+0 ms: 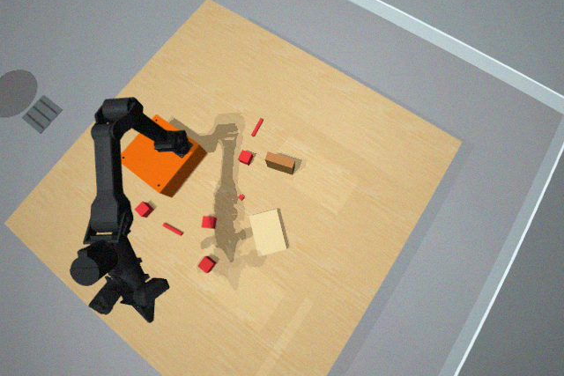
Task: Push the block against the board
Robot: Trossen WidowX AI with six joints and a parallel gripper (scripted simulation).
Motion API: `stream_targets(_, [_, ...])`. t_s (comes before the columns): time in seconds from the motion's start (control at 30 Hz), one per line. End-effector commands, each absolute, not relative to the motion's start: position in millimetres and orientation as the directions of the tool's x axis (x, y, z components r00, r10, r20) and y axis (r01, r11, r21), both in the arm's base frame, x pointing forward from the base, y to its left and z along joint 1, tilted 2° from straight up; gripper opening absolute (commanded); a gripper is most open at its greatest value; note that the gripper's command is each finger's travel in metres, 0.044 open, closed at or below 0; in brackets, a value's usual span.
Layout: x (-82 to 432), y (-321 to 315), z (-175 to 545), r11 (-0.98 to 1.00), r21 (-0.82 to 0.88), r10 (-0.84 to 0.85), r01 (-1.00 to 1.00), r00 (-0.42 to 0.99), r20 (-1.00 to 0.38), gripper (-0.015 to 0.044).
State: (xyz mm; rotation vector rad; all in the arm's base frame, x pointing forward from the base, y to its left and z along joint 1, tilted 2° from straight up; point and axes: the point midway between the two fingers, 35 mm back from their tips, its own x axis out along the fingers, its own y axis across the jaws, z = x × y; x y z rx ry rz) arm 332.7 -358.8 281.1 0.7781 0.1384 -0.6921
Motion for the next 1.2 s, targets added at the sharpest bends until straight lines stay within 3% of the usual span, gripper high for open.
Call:
stream_targets(0.0, [351,-342,270,0.560,0.547,-0.479,0.622,0.782,-0.399,0.0000])
stream_targets(0.53, [410,-257,232,0.788,0.337,-0.288,0.515,0.792,-0.538,0.0000])
stream_targets(1.17, [449,-142,186,0.979,0.084,-0.075,0.185,0.712,-0.699,0.0000])
